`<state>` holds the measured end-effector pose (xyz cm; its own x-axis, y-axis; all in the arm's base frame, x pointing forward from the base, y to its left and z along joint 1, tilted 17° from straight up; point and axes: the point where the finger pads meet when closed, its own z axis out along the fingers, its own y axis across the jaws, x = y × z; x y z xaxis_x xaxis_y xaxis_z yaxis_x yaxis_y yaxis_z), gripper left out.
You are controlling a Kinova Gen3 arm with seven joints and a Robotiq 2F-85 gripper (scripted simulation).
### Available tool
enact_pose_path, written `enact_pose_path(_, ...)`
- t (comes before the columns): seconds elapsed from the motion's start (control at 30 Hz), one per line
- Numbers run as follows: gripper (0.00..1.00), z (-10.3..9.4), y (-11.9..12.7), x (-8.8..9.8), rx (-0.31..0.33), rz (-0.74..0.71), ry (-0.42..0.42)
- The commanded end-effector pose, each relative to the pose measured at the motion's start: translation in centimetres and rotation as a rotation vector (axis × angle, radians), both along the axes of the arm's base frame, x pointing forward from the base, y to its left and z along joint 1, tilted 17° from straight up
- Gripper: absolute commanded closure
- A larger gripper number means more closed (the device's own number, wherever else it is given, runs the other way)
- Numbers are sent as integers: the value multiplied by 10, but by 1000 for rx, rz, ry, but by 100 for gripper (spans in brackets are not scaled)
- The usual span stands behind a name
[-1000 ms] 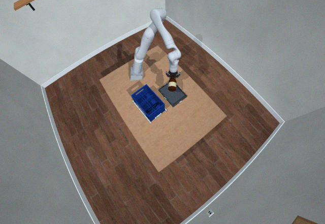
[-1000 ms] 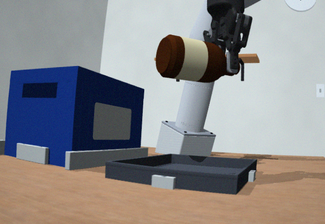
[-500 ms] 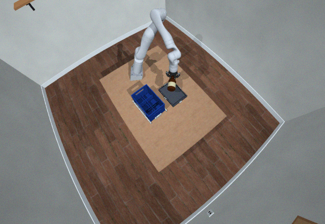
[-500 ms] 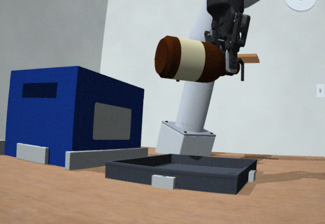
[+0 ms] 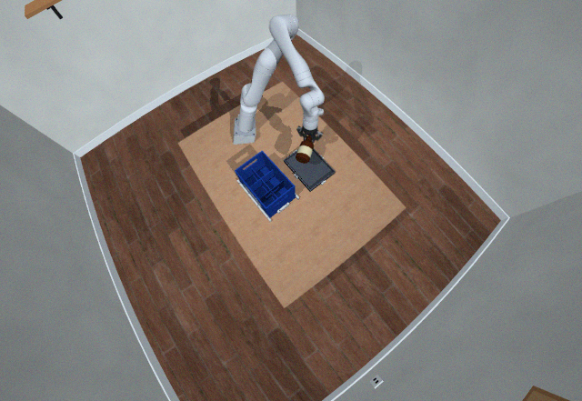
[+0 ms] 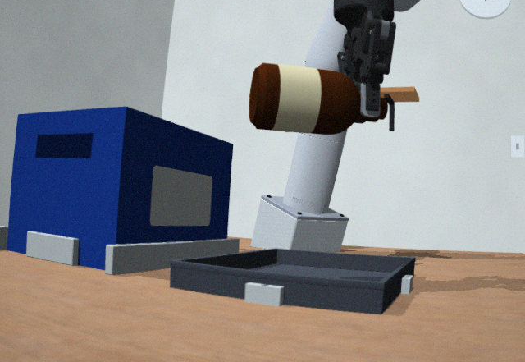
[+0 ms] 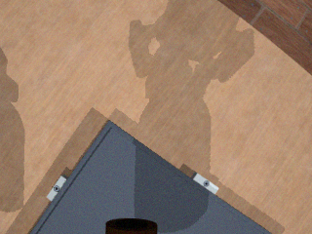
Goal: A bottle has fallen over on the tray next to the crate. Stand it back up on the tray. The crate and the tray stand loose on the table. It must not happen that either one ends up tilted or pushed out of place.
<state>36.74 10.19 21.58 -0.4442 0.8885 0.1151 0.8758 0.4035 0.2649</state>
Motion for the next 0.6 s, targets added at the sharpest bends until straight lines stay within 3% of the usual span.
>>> enact_pose_path(0.0, 100, 0, 1, 0, 2, -8, 1)
enact_pose_path(0.57, 100, 0, 1, 0, 3, -13, 2)
